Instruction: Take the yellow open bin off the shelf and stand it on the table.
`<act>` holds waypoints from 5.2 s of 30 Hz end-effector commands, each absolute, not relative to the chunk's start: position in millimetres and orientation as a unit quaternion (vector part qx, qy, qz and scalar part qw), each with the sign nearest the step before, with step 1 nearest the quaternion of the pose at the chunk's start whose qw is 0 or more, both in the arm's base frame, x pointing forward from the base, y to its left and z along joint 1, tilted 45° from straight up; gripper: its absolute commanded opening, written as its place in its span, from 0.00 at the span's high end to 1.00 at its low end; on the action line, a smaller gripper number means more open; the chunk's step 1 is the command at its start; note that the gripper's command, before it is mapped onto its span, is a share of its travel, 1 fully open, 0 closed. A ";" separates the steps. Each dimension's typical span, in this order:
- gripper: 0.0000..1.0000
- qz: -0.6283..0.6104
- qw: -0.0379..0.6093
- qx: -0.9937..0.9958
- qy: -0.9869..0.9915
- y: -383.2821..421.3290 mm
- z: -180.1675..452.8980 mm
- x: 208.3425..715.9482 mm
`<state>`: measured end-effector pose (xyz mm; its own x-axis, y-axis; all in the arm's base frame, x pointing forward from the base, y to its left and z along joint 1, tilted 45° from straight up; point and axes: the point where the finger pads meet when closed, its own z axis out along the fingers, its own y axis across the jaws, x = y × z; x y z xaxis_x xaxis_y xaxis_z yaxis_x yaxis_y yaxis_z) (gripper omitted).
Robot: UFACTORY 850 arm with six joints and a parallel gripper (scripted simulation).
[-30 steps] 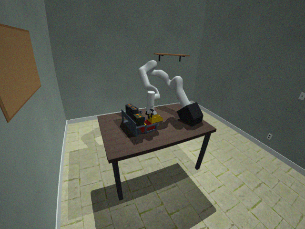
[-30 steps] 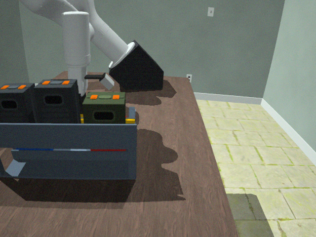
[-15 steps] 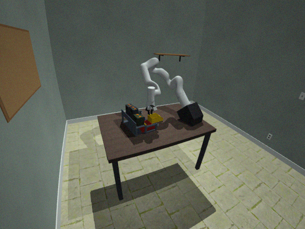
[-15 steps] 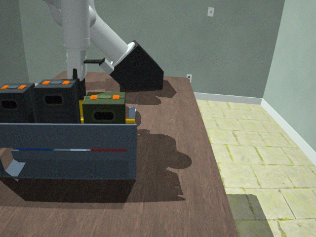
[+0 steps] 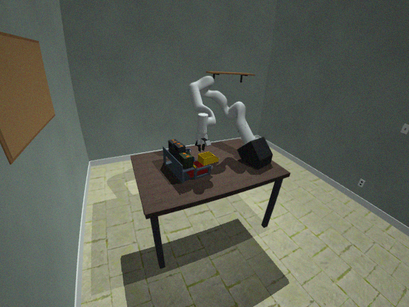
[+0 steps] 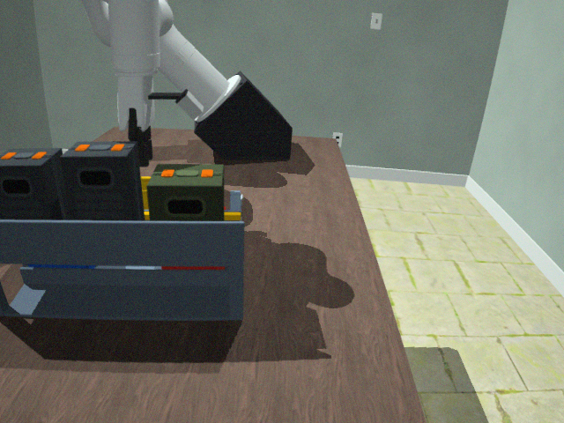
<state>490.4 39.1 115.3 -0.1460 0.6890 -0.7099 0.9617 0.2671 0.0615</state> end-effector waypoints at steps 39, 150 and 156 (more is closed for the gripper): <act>0.67 -0.211 0.324 0.568 0.727 31.2 107.2 493.3; 0.67 -0.211 0.324 0.568 0.727 29.5 105.5 493.9; 0.67 -0.211 0.324 0.568 0.727 29.5 105.5 493.9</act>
